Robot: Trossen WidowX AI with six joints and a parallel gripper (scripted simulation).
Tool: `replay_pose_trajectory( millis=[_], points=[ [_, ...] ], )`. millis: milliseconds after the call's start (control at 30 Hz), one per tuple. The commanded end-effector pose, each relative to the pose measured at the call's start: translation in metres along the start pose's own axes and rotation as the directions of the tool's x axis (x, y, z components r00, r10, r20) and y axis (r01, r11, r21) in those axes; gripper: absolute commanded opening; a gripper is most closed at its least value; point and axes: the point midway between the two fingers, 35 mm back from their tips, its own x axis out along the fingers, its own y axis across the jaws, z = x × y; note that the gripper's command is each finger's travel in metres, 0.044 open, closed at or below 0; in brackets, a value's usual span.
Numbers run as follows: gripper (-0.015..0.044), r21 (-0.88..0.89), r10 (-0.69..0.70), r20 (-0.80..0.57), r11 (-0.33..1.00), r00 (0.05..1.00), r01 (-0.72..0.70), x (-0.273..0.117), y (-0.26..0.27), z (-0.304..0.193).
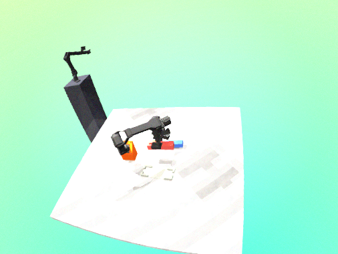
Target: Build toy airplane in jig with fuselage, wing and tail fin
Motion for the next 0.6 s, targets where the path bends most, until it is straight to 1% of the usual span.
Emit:
replay_pose_trajectory(
  millis=[0, 567],
  points=[
    [0.0000, 0.007, 0.003, 0.005, 1.000, 1.000, -0.003, 0.003, -0.010, 0.001],
    [0.0000, 0.054, 0.014, 0.009, 0.998, 1.000, -0.014, 0.026, -0.059, 0.003]
  ],
)
